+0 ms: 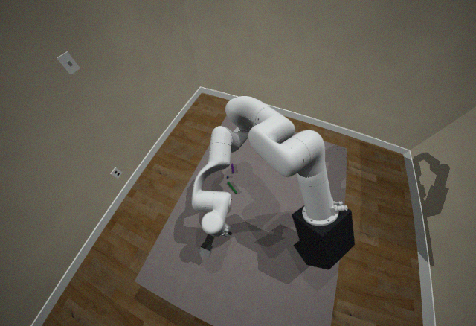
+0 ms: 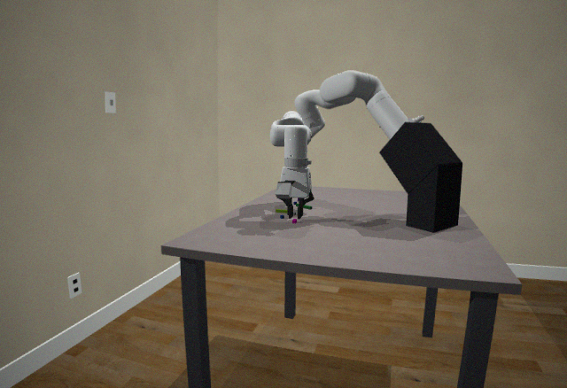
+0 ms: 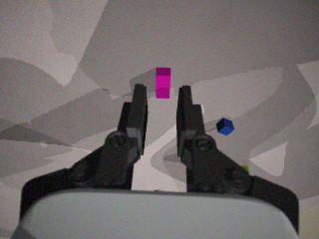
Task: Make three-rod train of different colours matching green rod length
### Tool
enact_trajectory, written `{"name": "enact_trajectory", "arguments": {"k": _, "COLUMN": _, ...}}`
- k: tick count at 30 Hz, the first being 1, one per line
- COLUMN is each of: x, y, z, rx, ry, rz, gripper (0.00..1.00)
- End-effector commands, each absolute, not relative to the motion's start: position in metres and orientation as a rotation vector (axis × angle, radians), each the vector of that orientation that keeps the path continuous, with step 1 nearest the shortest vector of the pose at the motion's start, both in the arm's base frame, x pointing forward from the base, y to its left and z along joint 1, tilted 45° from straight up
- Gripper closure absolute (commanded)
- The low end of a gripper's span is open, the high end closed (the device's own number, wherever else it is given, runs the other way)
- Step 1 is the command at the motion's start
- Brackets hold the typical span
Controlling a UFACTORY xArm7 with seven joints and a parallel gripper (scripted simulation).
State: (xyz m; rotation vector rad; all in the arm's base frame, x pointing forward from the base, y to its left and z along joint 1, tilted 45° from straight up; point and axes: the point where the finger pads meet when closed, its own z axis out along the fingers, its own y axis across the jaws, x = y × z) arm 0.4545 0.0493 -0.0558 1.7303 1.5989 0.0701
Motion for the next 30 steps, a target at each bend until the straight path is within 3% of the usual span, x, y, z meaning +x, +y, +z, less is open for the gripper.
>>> {"name": "enact_trajectory", "arguments": {"k": 1, "x": 0.4545, "y": 0.0510, "z": -0.0551, "rx": 1.729, "ry": 1.601, "rz": 0.074, "gripper": 0.76}}
{"name": "enact_trajectory", "arguments": {"k": 30, "x": 0.4617, "y": 0.0442, "z": -0.0650, "rx": 1.729, "ry": 1.601, "rz": 0.074, "gripper": 0.76}}
